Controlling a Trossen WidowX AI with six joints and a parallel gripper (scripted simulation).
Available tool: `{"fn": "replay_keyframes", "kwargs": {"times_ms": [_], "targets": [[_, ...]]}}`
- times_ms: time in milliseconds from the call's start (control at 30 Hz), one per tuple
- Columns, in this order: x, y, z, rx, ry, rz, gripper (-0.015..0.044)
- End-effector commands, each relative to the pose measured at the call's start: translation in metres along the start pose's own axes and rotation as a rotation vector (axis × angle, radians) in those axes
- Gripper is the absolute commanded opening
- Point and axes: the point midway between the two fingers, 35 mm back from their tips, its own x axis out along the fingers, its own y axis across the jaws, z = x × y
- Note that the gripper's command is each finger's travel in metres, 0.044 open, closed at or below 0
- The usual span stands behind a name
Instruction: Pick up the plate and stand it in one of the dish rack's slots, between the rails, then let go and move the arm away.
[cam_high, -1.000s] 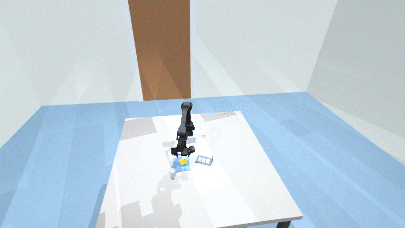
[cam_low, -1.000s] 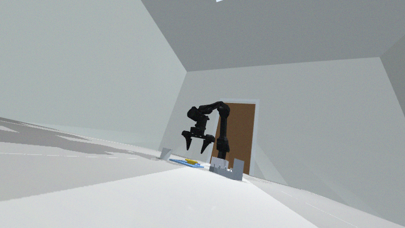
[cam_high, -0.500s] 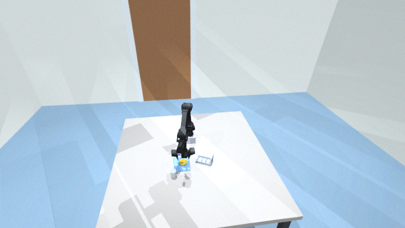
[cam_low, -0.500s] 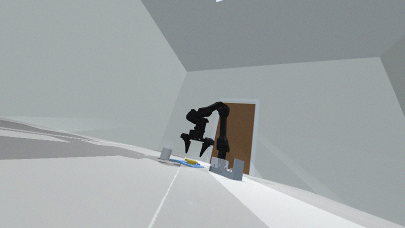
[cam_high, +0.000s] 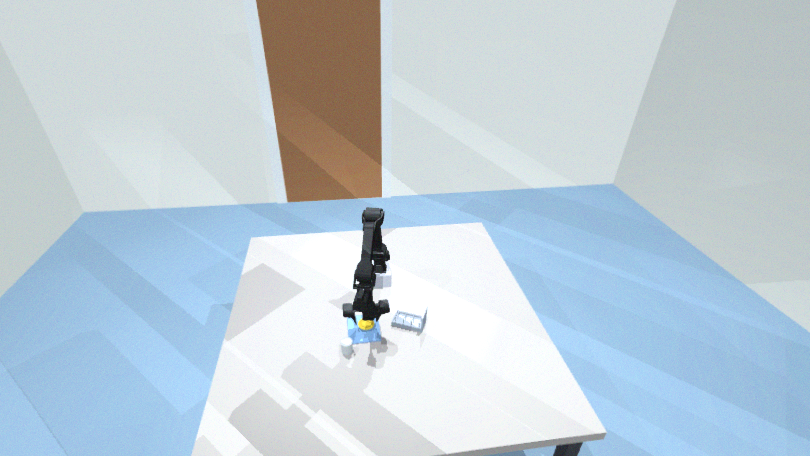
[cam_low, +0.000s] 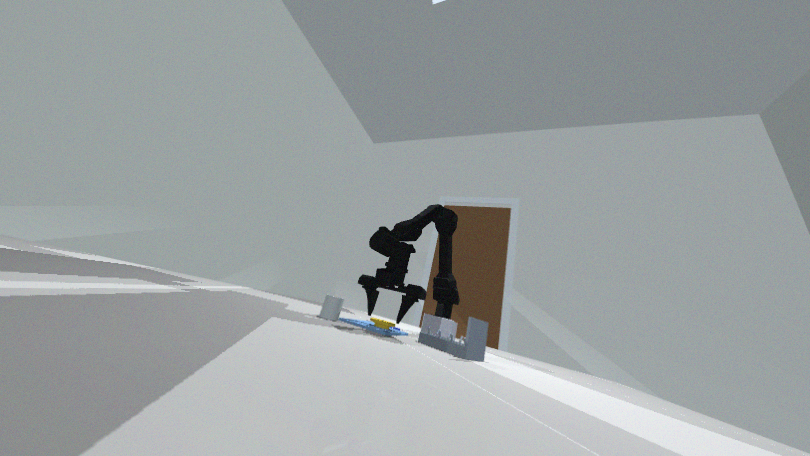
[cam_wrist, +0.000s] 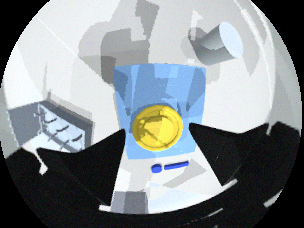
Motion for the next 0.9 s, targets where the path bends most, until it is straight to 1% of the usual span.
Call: {"fn": "replay_keyframes", "kwargs": {"times_ms": [0, 233, 367, 500, 833, 867], "targets": [[0.0092, -0.0003, -0.0039, -0.004, 0.014, 0.000, 0.0400], [0.0177, -0.0008, -0.0054, -0.004, 0.014, 0.000, 0.0400], [0.0177, -0.0008, -0.0054, -0.004, 0.014, 0.000, 0.0375], [0.0177, -0.0008, -0.0054, -0.004, 0.014, 0.000, 0.0375], [0.0177, -0.0008, -0.0054, -0.004, 0.014, 0.000, 0.0308], [0.0177, -0.0008, -0.0054, -0.004, 0.014, 0.000, 0.0282]]}}
